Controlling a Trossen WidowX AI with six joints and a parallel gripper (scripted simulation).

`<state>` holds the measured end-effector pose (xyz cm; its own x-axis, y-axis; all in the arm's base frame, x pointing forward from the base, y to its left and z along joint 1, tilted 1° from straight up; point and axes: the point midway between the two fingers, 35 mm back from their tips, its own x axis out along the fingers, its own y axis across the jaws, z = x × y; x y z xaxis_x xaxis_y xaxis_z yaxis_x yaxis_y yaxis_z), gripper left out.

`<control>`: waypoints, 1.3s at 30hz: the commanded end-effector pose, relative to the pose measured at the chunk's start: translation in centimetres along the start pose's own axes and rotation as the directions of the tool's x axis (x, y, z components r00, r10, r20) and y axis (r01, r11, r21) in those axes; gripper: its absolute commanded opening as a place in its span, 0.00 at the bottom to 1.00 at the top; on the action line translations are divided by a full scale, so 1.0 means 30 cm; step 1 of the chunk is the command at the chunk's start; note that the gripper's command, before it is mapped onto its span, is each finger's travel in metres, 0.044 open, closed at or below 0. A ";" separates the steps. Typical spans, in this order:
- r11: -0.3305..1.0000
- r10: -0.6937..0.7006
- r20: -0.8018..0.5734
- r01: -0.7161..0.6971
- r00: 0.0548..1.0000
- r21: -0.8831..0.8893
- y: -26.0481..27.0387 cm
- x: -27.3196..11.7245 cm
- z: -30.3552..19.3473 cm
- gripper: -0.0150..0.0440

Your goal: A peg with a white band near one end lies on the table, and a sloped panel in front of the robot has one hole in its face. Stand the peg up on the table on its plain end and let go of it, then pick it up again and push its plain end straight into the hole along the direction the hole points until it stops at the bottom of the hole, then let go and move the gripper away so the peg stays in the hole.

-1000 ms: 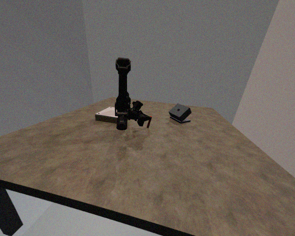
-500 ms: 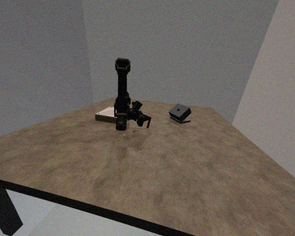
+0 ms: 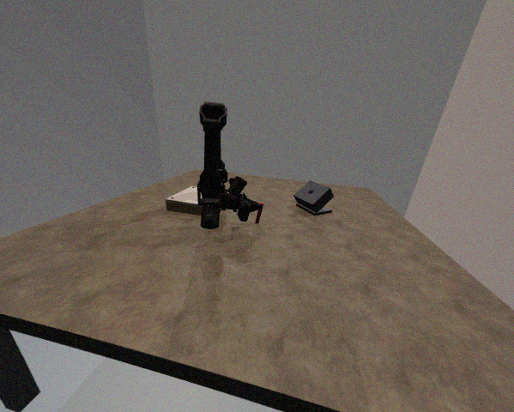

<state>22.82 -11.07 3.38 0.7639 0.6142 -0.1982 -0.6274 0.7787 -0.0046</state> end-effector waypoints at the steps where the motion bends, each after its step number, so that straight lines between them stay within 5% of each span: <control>1: 1.000 0.000 -0.001 0.000 1.000 0.000 0.000 -0.003 -0.007 0.34; 39: 1.000 -0.019 0.029 0.018 0.999 0.019 -0.002 -0.021 -0.015 0.34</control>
<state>22.41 -11.51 3.26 0.7803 0.6025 -0.1680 -0.6096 0.7927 0.0115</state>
